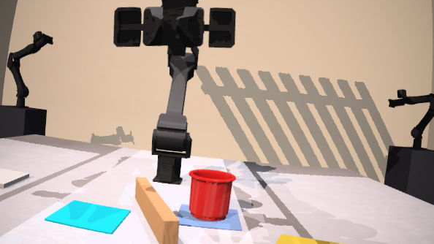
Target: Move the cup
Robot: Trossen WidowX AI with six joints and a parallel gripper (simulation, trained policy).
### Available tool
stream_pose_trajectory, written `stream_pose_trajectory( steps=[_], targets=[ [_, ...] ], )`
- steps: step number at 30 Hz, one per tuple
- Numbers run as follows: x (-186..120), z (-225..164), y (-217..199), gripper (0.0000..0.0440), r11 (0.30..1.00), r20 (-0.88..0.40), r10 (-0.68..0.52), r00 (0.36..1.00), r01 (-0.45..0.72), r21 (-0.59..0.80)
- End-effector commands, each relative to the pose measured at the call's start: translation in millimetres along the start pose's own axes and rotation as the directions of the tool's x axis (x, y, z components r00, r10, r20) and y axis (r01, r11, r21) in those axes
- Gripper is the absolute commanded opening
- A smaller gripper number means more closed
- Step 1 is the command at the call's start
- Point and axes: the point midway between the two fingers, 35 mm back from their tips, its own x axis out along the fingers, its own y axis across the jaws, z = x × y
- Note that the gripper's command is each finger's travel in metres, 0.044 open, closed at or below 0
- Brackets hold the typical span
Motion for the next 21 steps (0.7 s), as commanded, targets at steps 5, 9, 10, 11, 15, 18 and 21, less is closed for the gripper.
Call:
stream_pose_trajectory(
  steps=[5,9,10,11,15,18,21],
  targets=[
    [1,1,13,0.009,0.997,-0.078,0.038,0.996,-0.033,0.069],
    [1,-1,18,0.0085,0.993,-0.125,0.053,0.991,-0.039,0.108],
    [1,-1,20,0.0084,0.992,-0.137,0.057,0.989,-0.04,0.118],
    [1,-2,21,0.0083,0.991,-0.149,0.06,0.987,-0.041,0.129],
    [0,-3,27,0.0082,0.984,-0.197,0.074,0.978,-0.04,0.171],
    [0,-4,31,0.0084,0.979,-0.234,0.084,0.969,-0.035,0.203],
    [-1,-6,36,0.0088,0.972,-0.271,0.093,0.958,-0.027,0.235]
  ],
)
